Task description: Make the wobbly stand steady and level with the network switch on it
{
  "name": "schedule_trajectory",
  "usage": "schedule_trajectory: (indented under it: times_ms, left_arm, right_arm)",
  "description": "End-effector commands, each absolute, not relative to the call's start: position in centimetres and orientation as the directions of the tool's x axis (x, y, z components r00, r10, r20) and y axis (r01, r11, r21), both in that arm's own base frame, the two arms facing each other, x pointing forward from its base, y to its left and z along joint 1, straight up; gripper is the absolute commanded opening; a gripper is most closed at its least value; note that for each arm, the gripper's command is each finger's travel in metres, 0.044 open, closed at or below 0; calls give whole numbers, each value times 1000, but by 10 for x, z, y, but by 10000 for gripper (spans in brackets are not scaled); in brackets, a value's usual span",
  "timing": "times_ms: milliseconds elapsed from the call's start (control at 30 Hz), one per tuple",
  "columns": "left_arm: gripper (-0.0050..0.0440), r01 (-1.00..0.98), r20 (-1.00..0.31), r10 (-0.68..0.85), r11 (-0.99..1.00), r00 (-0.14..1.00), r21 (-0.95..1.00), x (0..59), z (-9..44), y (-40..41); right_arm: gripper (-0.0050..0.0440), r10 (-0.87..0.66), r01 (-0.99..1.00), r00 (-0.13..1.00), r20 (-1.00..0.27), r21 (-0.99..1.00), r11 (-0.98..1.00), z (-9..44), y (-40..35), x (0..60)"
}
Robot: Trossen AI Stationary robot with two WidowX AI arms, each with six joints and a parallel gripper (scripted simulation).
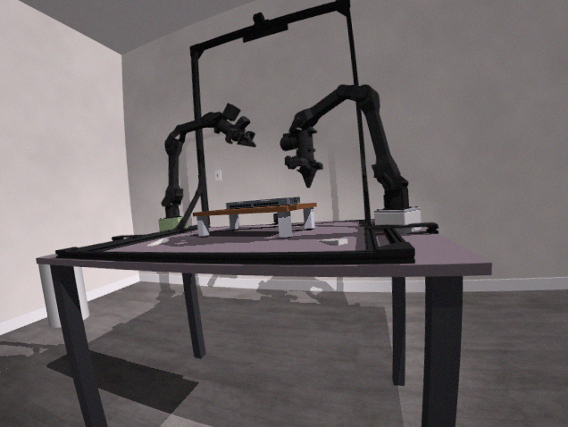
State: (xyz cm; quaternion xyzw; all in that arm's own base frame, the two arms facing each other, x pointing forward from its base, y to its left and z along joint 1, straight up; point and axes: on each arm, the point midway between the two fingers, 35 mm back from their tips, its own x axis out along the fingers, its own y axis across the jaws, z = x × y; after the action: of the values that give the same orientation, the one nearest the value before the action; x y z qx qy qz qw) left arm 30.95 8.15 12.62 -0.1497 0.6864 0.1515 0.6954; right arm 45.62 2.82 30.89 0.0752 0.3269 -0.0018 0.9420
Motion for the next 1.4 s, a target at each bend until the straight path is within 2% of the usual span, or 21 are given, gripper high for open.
schedule_trajectory:
  times_ms: [0,233,400,567,767,800,1133,1367]
  left_arm:
    - [0,-416,-1000,5,909,12,0,310,126,82]
    - [0,-416,-1000,5,909,12,0,310,126,82]
    - [0,-416,-1000,5,909,12,0,310,126,82]
    - [0,-416,-1000,5,909,12,0,310,126,82]
    - [0,-416,-1000,5,909,12,0,310,126,82]
    - [0,-416,-1000,5,909,12,0,310,126,82]
    - [0,-416,-1000,5,909,12,0,310,126,82]
    - [0,-416,-1000,5,909,12,0,310,126,82]
  right_arm:
    - [0,38,96,606,-794,120,988,236,29,442]
    - [0,36,94,609,-792,118,989,239,28,441]
    - [0,23,136,377,-926,81,987,180,27,408]
    - [0,8,169,119,-993,28,985,134,26,366]
    - [0,8,169,119,-993,28,985,134,26,366]
    - [0,8,163,164,-986,35,986,144,26,373]
    - [0,0,179,0,-1000,0,984,118,25,345]
    - [0,0,179,0,-1000,0,984,118,25,345]
